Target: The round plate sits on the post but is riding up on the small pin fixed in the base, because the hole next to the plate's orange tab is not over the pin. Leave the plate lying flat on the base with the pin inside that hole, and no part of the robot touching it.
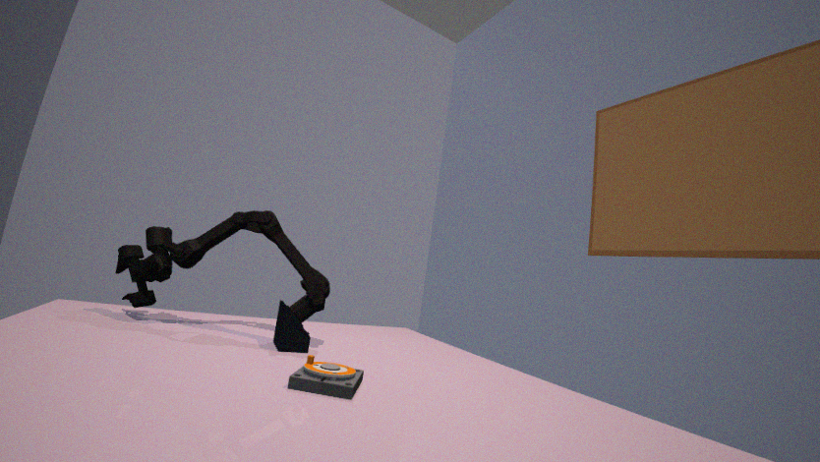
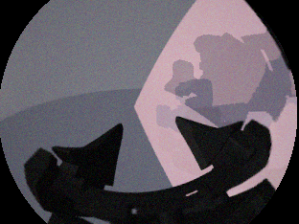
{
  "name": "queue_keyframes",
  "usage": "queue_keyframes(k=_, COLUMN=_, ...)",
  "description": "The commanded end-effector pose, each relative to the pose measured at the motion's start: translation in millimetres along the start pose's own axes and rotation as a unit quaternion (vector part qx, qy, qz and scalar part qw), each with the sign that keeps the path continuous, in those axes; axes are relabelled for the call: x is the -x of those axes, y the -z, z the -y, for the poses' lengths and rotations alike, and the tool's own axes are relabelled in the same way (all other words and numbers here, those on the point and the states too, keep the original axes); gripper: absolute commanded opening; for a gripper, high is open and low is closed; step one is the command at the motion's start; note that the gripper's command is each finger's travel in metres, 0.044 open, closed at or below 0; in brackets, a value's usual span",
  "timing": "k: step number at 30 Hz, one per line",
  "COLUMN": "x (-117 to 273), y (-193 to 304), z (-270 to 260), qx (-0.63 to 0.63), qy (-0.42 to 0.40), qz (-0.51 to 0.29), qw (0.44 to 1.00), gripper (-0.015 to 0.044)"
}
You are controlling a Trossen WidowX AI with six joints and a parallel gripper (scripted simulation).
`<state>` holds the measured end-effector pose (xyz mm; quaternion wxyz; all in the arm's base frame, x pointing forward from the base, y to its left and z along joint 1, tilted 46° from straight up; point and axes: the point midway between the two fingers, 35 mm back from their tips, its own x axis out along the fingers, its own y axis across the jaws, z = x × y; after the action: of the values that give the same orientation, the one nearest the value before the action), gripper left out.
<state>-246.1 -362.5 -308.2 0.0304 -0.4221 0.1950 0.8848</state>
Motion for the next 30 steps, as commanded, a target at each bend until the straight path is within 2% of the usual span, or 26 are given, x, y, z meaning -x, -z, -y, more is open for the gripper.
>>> queue_keyframes(k=1, x=3, y=3, z=-2, qx=0.009, qy=-0.001, qz=-0.005, qw=1.000, gripper=0.0374)
queue_keyframes(k=5, x=59, y=57, z=-28, qx=0.180, qy=-0.027, qz=-0.087, qw=0.979, gripper=0.0269)
queue_keyframes(k=10, x=110, y=97, z=-35, qx=0.313, qy=-0.051, qz=-0.147, qw=0.937, gripper=0.0138)
queue_keyframes(k=15, x=200, y=153, z=-25, qx=0.508, qy=-0.094, qz=-0.229, qw=0.825, gripper=0.0006)
queue_keyframes(k=18, x=232, y=168, z=-14, qx=0.569, qy=-0.109, qz=-0.254, qw=0.774, gripper=0.0000)
queue_keyframes(k=20, x=277, y=186, z=4, qx=0.646, qy=-0.130, qz=-0.285, qw=0.696, gripper=0.0000)
queue_keyframes(k=24, x=339, y=201, z=38, qx=0.737, qy=-0.158, qz=-0.322, qw=0.573, gripper=0.0000)
queue_keyframes(k=26, x=354, y=204, z=48, qx=0.757, qy=-0.164, qz=-0.331, qw=0.540, gripper=0.0000)
queue_keyframes(k=28, x=394, y=207, z=77, qx=0.804, qy=-0.182, qz=-0.352, qw=0.443, gripper=0.0000)
queue_keyframes(k=30, x=421, y=206, z=100, qx=0.831, qy=-0.193, qz=-0.365, qw=0.372, gripper=0.0000)
